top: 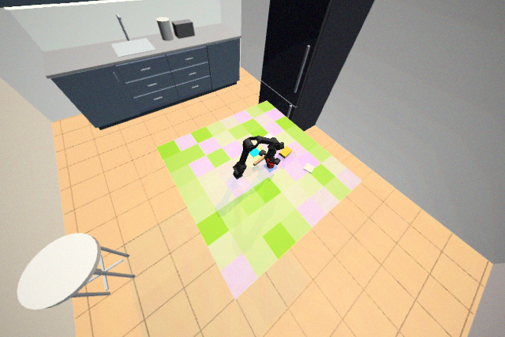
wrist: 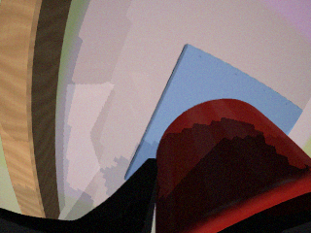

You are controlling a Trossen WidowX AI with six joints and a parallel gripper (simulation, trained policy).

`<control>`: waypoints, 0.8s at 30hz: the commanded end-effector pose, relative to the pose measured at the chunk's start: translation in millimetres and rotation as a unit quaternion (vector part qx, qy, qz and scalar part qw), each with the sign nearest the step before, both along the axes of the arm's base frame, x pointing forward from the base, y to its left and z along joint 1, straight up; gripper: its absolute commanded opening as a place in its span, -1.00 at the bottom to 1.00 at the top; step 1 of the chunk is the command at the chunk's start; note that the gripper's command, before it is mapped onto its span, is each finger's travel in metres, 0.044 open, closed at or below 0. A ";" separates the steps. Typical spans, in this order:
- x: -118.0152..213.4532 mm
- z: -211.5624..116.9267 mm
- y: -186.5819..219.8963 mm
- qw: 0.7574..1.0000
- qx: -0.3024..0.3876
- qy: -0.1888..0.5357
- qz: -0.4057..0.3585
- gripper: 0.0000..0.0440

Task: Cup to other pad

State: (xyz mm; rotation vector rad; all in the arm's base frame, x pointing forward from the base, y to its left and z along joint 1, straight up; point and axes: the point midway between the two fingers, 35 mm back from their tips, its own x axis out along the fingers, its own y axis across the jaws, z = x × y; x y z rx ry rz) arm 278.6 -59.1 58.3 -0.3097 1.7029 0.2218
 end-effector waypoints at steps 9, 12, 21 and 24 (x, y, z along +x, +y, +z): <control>-2.0 15.1 2.1 0.998 0.016 -0.003 0.066 -1.00; -1.8 23.4 5.1 0.997 0.018 -0.007 0.076 -0.99; 1.3 47.7 19.0 0.994 0.022 -0.024 0.101 -1.00; 3.0 54.0 25.7 0.993 0.022 -0.031 0.110 -1.00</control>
